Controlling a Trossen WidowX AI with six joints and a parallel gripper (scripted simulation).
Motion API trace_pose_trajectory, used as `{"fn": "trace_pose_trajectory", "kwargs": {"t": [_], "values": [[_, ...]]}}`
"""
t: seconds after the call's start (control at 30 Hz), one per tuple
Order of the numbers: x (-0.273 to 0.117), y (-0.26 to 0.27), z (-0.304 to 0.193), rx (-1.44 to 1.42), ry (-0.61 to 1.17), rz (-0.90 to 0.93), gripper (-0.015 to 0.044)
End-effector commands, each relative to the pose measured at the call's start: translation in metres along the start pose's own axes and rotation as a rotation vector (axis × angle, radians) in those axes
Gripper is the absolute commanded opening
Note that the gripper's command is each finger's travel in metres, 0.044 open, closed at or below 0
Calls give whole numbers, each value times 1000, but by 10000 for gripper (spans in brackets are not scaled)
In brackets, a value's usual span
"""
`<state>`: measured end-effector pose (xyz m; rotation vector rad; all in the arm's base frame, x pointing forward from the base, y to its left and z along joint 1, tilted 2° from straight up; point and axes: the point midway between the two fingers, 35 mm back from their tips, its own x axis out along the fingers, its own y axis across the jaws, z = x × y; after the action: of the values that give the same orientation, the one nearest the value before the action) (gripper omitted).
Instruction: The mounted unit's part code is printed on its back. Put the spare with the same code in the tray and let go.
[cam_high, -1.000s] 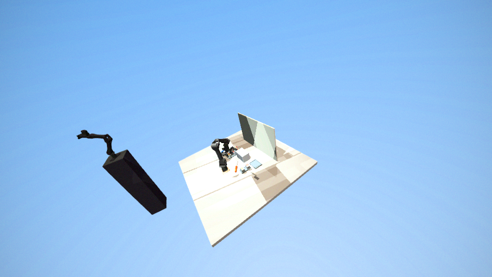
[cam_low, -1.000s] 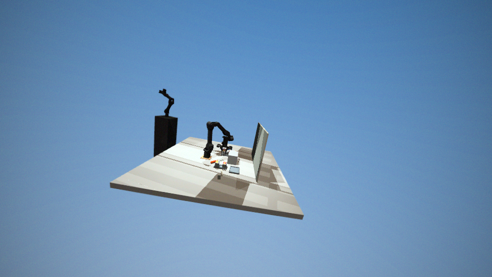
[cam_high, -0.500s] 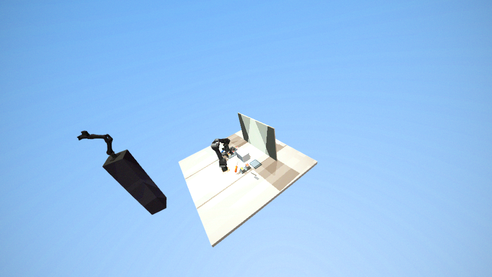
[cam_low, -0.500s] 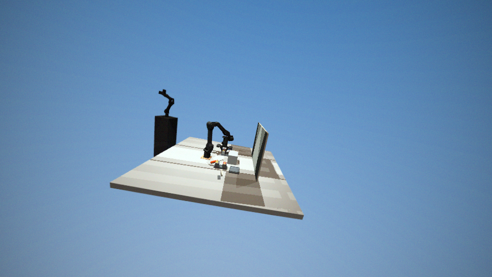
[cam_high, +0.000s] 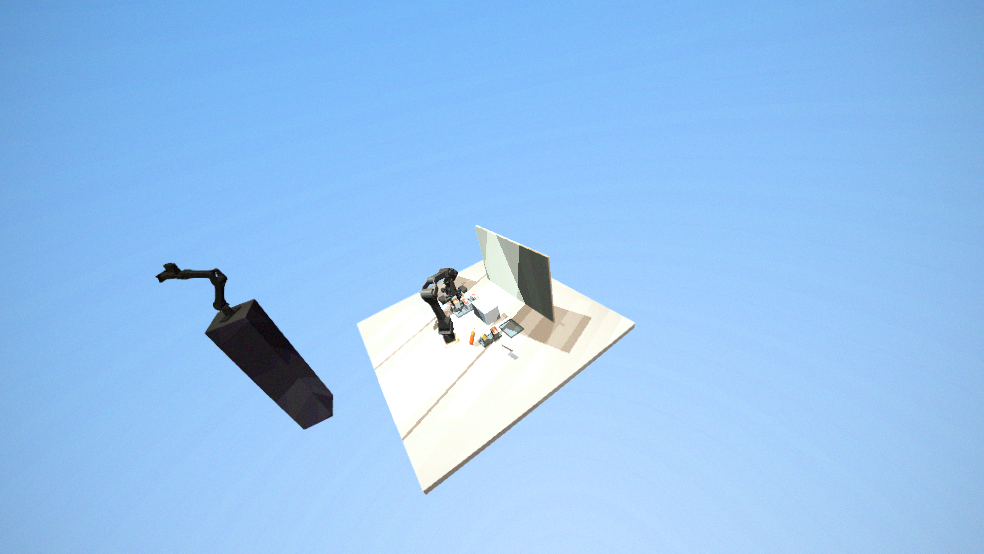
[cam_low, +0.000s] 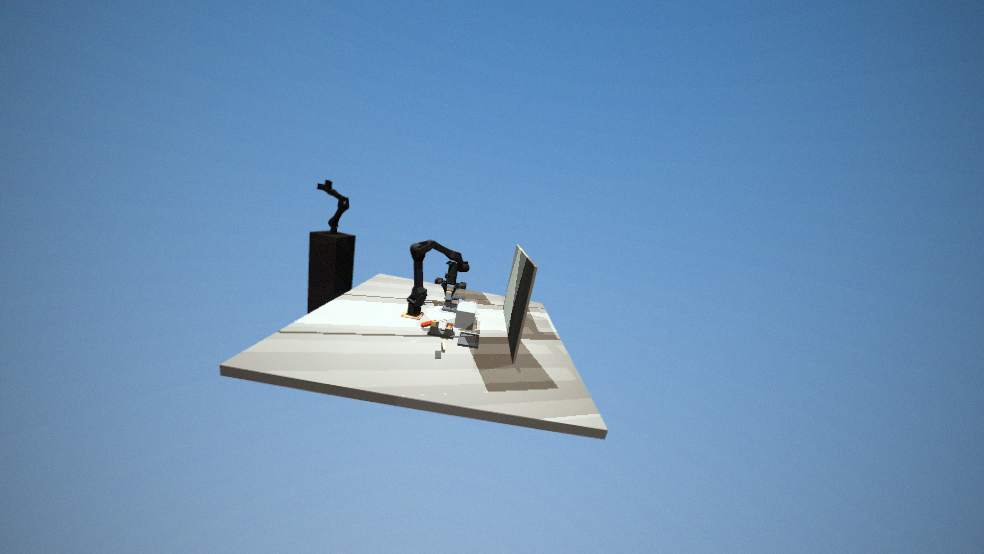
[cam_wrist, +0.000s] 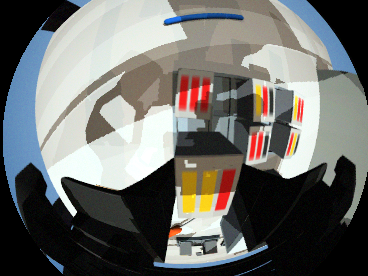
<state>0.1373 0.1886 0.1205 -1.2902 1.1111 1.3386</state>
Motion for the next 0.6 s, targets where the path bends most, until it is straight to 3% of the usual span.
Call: {"fn": "trace_pose_trajectory", "kwargs": {"t": [0.0,0.3,0.57], "values": [[-14,0,0,-3,-5,-7,0],[-11,1,-1,1,0,0,0],[-39,-3,3,-1,-2,-3,0]]}}
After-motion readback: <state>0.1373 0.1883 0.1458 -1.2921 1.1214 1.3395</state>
